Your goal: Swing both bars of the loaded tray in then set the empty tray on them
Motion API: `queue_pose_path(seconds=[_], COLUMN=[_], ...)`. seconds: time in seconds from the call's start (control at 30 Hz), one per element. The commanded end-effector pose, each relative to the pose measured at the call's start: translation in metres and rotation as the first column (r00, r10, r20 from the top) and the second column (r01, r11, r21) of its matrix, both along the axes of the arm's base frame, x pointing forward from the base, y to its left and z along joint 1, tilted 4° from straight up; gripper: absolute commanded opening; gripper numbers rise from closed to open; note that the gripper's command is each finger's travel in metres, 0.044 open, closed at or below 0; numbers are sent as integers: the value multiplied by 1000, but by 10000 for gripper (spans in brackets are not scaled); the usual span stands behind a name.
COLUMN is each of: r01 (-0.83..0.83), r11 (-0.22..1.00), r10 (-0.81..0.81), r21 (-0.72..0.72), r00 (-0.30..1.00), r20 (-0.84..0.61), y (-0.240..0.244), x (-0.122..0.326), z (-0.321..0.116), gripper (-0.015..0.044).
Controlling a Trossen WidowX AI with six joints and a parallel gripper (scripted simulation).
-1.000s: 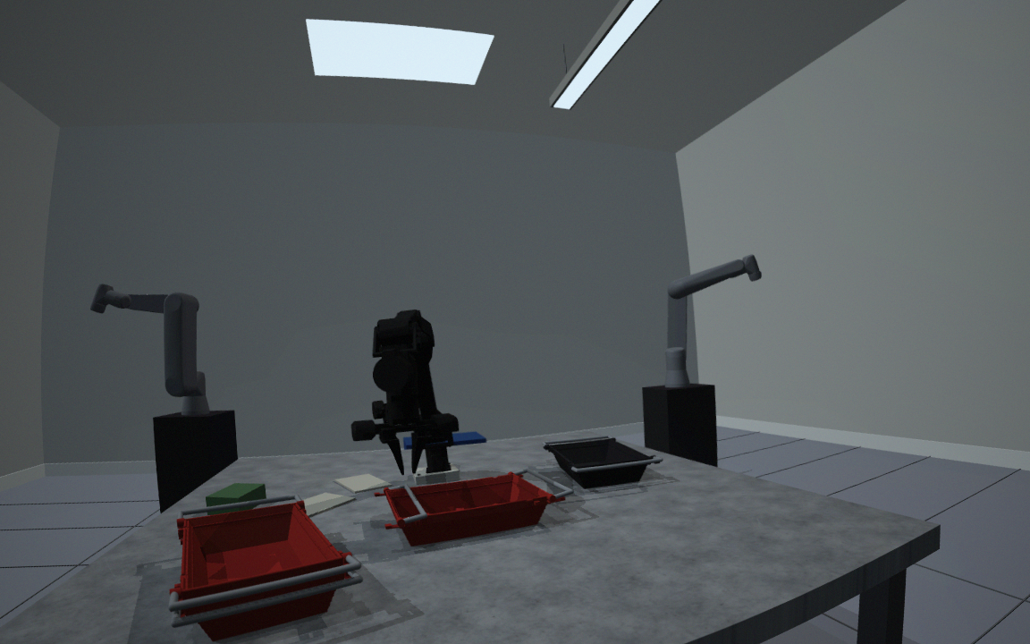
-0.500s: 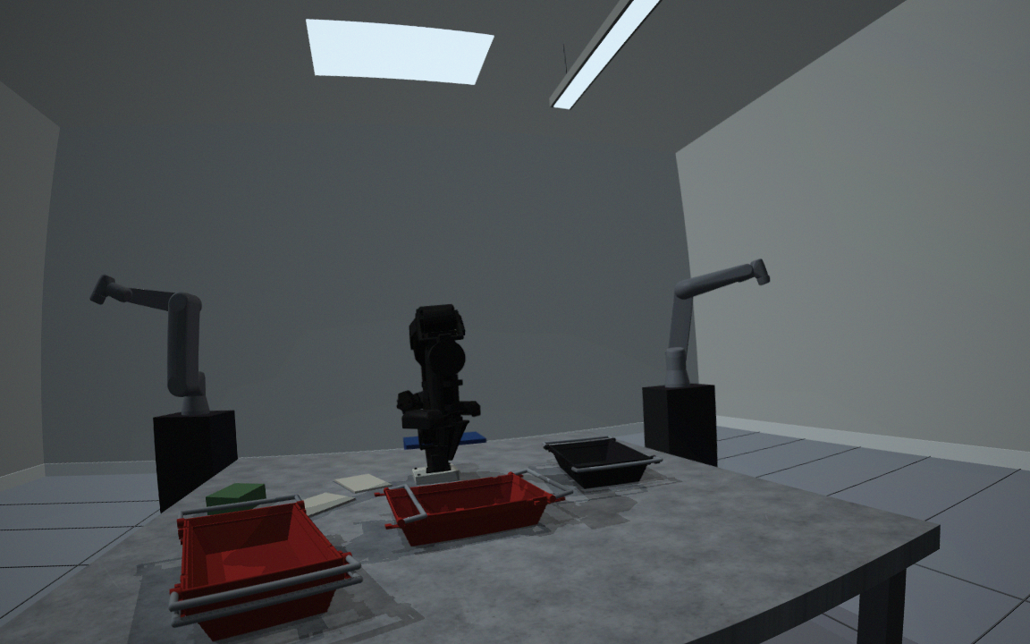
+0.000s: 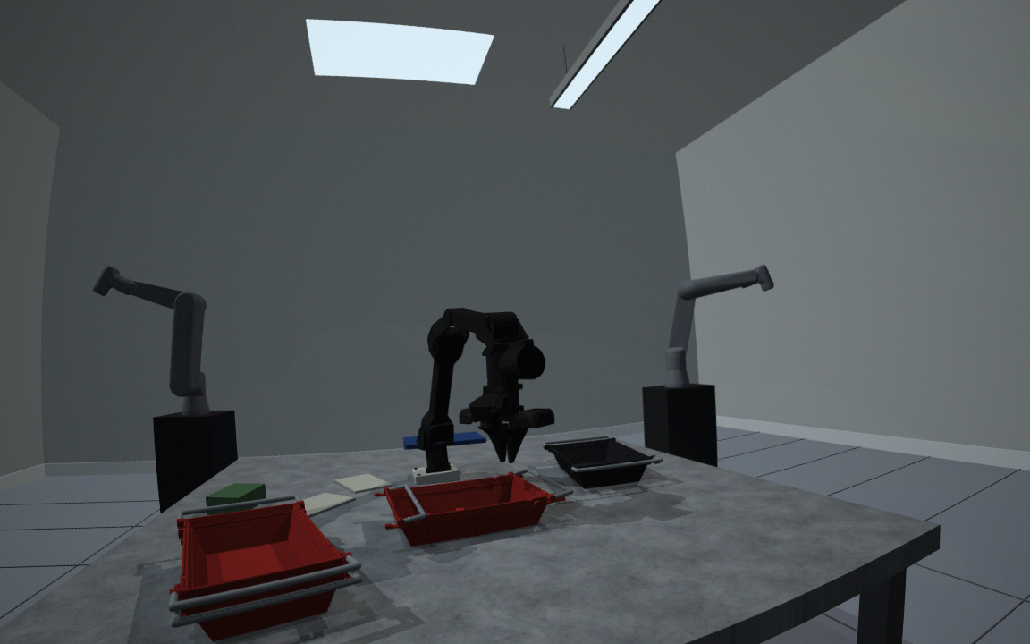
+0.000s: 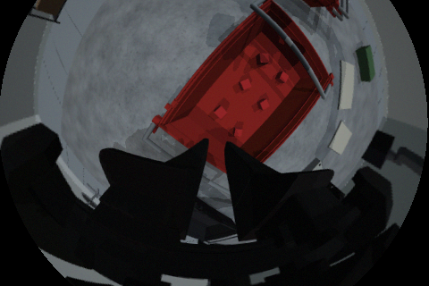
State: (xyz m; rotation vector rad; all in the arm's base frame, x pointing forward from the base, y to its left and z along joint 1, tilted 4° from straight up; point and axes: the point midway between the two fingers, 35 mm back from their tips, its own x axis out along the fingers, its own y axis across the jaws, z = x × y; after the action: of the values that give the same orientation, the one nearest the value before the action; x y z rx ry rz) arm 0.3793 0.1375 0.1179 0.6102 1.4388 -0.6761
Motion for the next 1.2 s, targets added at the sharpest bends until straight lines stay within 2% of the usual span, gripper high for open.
queue_pose_path(seconds=[0.0,0.1,0.17,0.57,1.17], r01=[-675,-829,-859,-859,-859], r11=[737,559,511,511,511], r10=[675,829,859,859,859], r21=[24,33,35,35,35], r00=[736,557,509,509,509], r20=[-40,-47,-48,-48,-48], y=[62,81,85,85,83], x=[-28,-39,-42,-42,-42], z=[-17,-21,-22,-26,-82], gripper=[83,83,83,83,83])
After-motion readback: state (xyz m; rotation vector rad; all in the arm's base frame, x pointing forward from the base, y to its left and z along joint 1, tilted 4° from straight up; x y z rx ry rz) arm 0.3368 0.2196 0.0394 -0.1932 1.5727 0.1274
